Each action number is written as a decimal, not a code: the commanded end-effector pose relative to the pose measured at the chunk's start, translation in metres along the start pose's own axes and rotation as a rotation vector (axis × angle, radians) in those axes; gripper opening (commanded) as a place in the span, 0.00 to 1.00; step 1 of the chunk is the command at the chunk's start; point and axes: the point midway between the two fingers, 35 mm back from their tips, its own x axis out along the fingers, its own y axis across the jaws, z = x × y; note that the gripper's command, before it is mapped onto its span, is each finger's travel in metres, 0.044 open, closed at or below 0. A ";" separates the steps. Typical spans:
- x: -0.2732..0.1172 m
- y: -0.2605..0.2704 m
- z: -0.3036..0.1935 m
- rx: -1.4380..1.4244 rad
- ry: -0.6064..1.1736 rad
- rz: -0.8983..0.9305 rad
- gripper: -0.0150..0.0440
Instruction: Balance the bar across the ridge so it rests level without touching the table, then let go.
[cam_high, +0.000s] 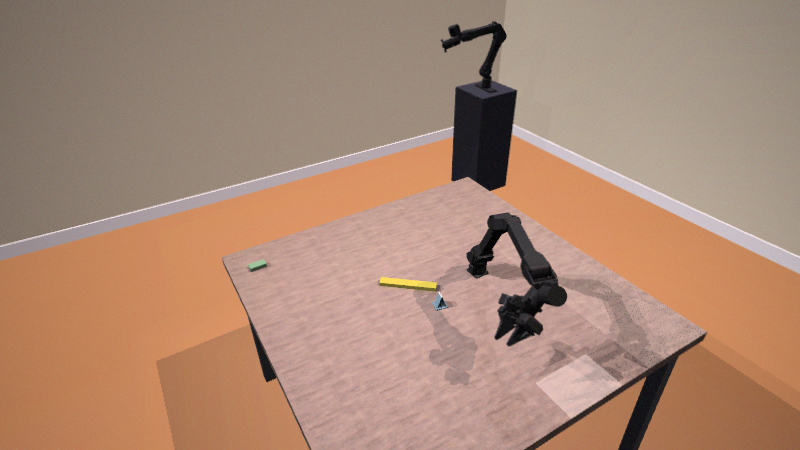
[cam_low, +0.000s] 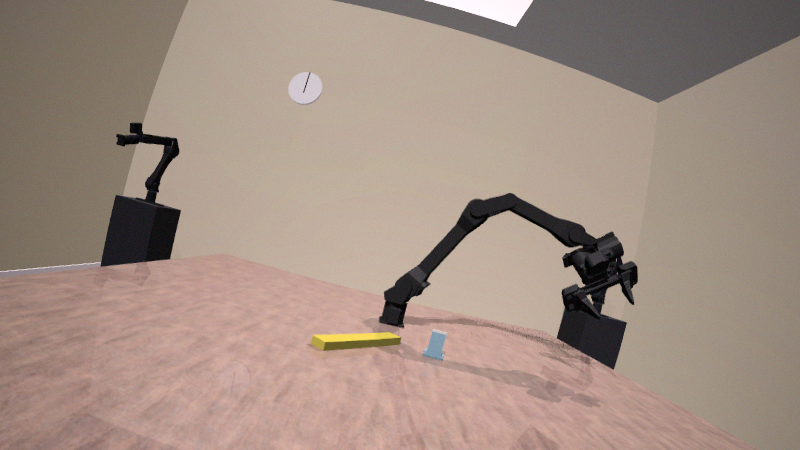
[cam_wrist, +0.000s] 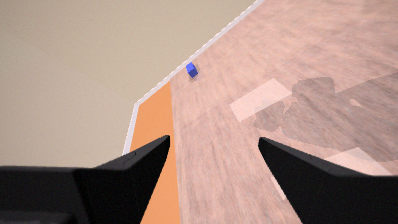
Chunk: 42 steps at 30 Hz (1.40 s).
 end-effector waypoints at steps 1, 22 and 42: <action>0.001 -0.001 0.001 -0.001 0.000 -0.002 0.89; 0.065 -0.081 0.097 -0.133 0.034 -0.258 0.79; 0.087 -0.173 0.179 -0.190 0.108 -0.455 0.79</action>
